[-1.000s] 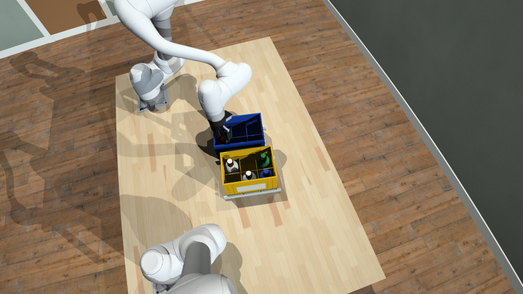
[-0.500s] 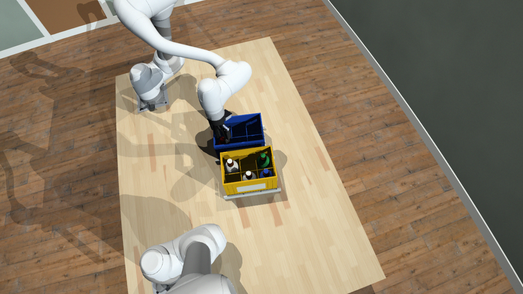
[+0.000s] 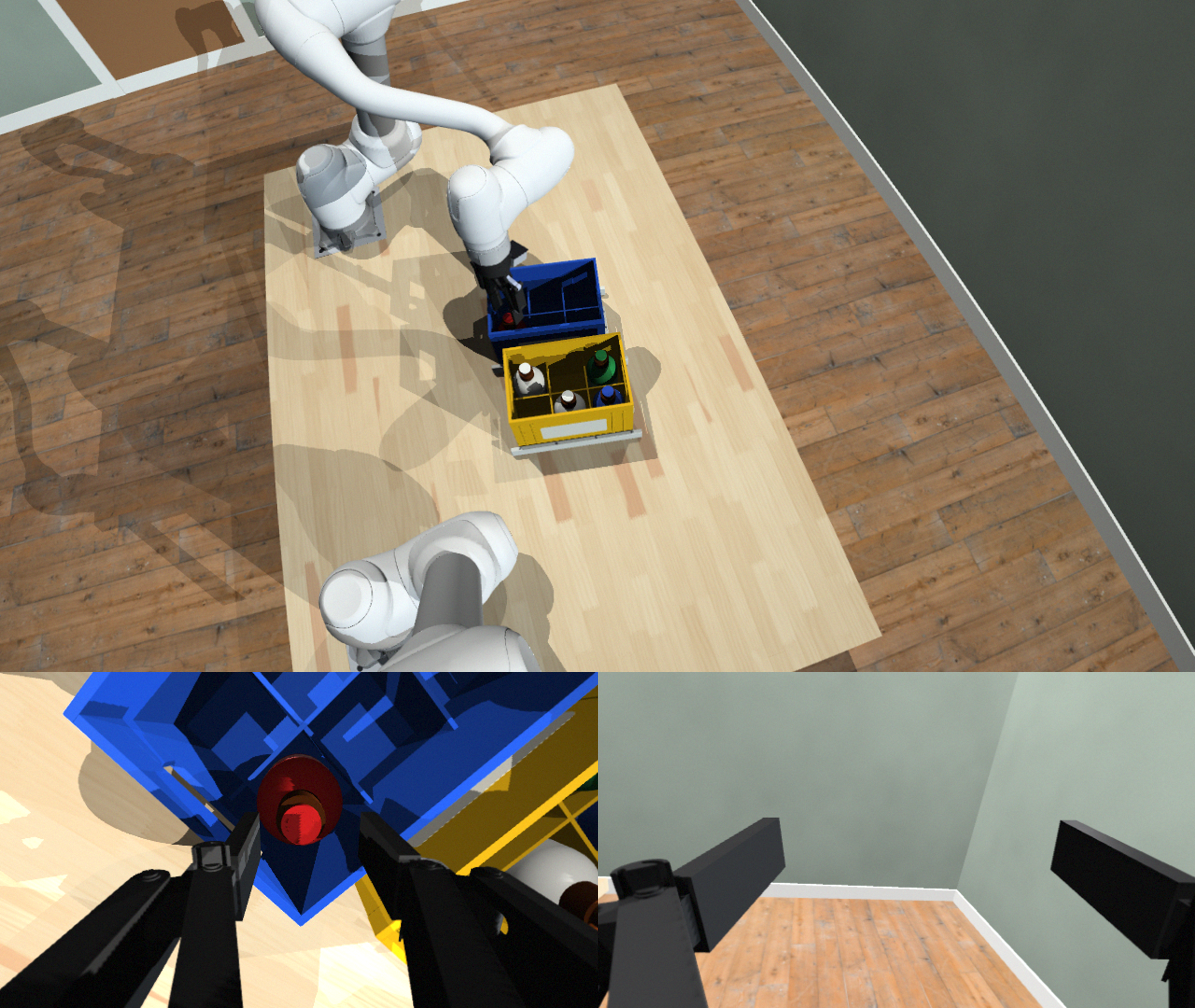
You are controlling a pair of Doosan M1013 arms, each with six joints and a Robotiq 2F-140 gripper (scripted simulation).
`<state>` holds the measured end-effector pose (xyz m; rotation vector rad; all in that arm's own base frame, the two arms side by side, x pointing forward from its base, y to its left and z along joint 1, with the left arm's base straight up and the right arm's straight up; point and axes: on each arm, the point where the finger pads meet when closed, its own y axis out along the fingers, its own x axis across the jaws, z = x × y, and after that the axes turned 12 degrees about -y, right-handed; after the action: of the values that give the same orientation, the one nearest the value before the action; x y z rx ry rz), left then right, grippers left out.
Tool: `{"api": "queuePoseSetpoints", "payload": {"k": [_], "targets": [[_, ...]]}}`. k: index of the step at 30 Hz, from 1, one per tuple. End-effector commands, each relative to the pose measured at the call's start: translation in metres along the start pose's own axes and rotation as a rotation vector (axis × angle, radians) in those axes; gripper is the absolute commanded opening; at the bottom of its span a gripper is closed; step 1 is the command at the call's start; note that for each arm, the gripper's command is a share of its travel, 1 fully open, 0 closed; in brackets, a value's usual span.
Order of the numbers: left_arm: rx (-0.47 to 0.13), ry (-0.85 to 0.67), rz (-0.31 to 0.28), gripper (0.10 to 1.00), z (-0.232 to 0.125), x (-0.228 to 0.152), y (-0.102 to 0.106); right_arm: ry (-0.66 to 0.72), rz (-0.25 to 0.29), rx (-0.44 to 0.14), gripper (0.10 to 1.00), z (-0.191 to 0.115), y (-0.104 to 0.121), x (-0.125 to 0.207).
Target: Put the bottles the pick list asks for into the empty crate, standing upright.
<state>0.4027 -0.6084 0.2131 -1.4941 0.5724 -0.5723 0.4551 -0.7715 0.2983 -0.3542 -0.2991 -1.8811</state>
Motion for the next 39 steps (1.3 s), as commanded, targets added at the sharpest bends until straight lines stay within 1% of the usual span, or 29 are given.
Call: {"api": "queuePoseSetpoints", "payload": {"k": [1, 8, 10, 15, 39], "targets": [[0.000, 0.000, -0.001, 0.442, 0.000, 0.000, -0.011, -0.002, 0.000, 0.001, 1.000, 0.001, 0.000, 0.001], [0.000, 0.000, -0.001, 0.442, 0.000, 0.000, -0.030, -0.002, 0.000, 0.001, 1.000, 0.001, 0.000, 0.001], [0.000, 0.000, -0.001, 0.442, 0.000, 0.000, -0.030, -0.002, 0.000, 0.001, 1.000, 0.001, 0.000, 0.001], [0.000, 0.000, -0.001, 0.442, 0.000, 0.000, -0.043, -0.002, 0.000, 0.001, 1.000, 0.001, 0.000, 0.001], [0.000, 0.000, -0.001, 0.442, 0.000, 0.000, -0.043, -0.002, 0.000, 0.001, 1.000, 0.001, 0.000, 0.001]]}}
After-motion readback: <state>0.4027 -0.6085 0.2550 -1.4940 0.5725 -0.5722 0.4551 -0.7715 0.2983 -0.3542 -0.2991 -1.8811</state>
